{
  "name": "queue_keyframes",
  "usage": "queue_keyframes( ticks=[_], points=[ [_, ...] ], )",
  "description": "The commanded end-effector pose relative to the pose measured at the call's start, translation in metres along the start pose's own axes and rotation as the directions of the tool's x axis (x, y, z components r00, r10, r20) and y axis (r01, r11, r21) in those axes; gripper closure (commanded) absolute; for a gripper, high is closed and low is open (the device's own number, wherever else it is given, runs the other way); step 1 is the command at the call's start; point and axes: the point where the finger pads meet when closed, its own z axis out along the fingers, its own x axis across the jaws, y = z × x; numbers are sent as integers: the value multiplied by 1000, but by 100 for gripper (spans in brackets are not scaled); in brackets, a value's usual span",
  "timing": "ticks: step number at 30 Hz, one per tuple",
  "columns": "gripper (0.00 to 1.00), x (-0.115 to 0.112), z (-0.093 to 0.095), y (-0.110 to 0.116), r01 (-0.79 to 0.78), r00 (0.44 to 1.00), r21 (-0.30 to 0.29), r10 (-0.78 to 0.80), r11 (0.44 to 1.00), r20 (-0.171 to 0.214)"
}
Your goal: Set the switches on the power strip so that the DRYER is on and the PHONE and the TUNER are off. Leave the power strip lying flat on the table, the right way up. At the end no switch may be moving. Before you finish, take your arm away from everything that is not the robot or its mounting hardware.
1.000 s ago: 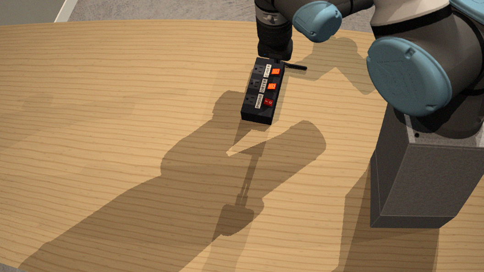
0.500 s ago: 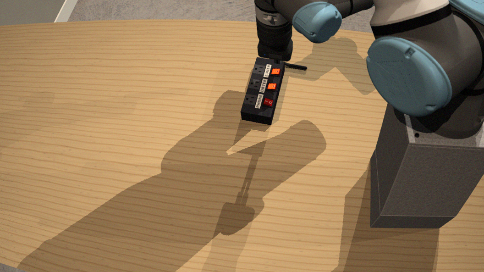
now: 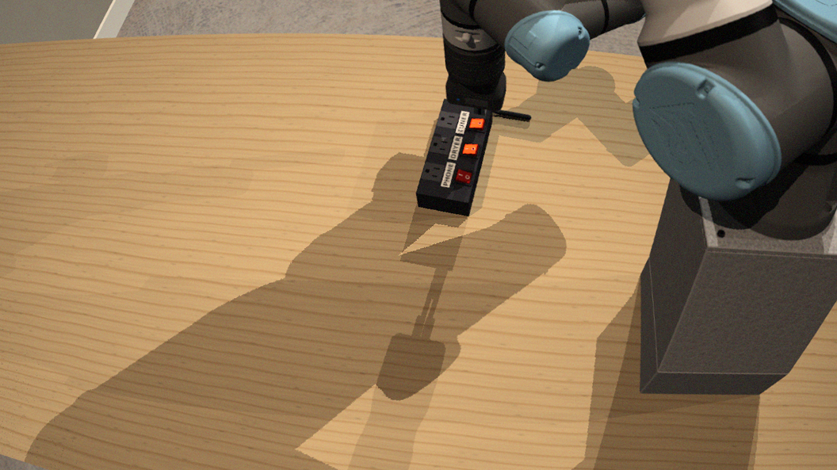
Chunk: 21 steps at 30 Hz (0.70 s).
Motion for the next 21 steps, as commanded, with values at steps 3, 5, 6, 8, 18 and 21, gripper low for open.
queue_keyframes(
  ticks=[3,5,6,8,18,21],
  points=[
    [100,0,7,0,0,1000,1,0,1000,1],
    [100,0,10,0,0,1000,1,0,1000,1],
    [100,0,12,0,0,1000,1,0,1000,1],
    [100,0,14,0,0,1000,1,0,1000,1],
    [100,-1,24,0,0,1000,1,0,1000,1],
    [100,-1,26,0,0,1000,1,0,1000,1]
  ],
)
